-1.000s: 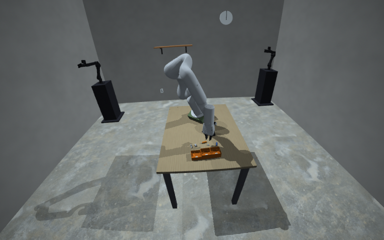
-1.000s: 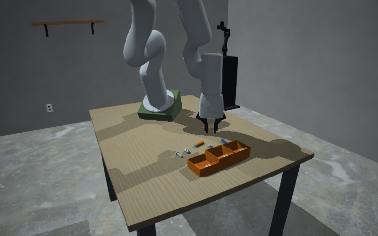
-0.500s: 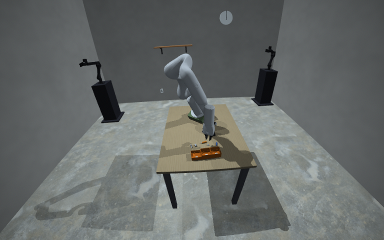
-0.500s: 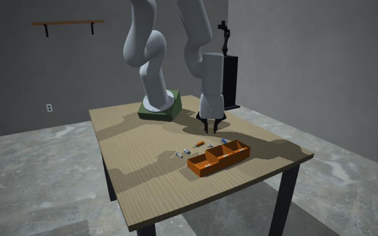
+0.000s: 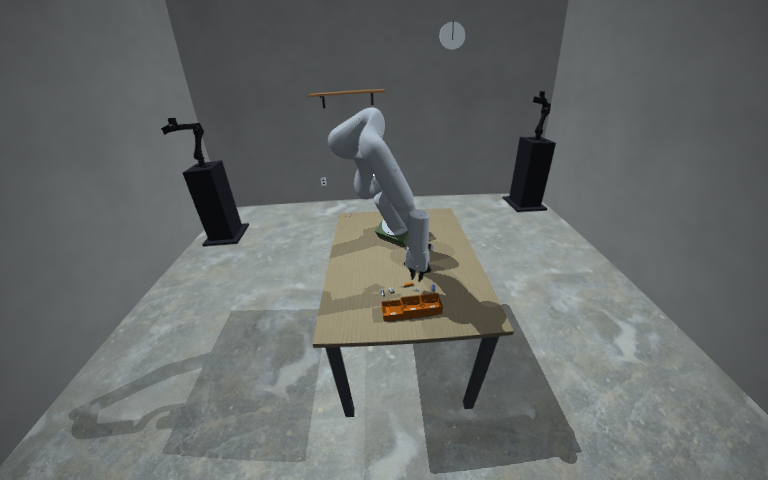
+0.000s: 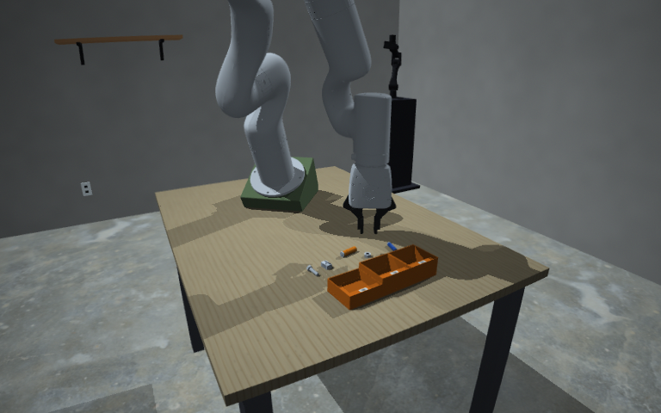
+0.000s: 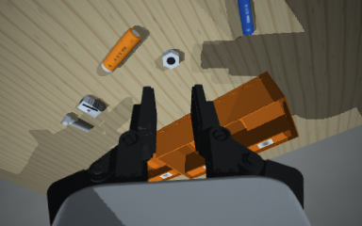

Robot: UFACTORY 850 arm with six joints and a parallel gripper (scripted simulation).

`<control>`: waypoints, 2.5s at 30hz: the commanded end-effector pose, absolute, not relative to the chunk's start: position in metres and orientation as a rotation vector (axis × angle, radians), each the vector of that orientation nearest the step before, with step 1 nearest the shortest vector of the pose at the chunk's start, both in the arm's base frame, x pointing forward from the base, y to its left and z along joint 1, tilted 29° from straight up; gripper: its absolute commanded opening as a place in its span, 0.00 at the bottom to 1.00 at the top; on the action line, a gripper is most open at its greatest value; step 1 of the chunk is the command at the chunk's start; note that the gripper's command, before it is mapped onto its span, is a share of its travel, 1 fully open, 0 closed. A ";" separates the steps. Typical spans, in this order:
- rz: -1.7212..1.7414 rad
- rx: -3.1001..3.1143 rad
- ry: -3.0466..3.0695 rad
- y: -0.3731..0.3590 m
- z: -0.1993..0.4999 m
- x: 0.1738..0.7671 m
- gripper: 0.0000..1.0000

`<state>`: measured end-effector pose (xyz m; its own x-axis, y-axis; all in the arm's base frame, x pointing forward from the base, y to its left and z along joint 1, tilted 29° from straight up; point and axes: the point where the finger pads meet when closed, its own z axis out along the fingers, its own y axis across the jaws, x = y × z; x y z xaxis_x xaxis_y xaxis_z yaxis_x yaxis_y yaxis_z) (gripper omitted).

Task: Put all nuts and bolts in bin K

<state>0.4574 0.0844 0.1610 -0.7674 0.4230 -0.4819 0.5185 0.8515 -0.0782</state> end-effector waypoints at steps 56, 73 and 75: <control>-0.286 0.693 2.570 0.064 0.103 0.483 0.00; -0.286 0.692 2.570 0.065 0.105 0.482 0.00; -0.286 0.692 2.570 0.067 0.111 0.479 0.00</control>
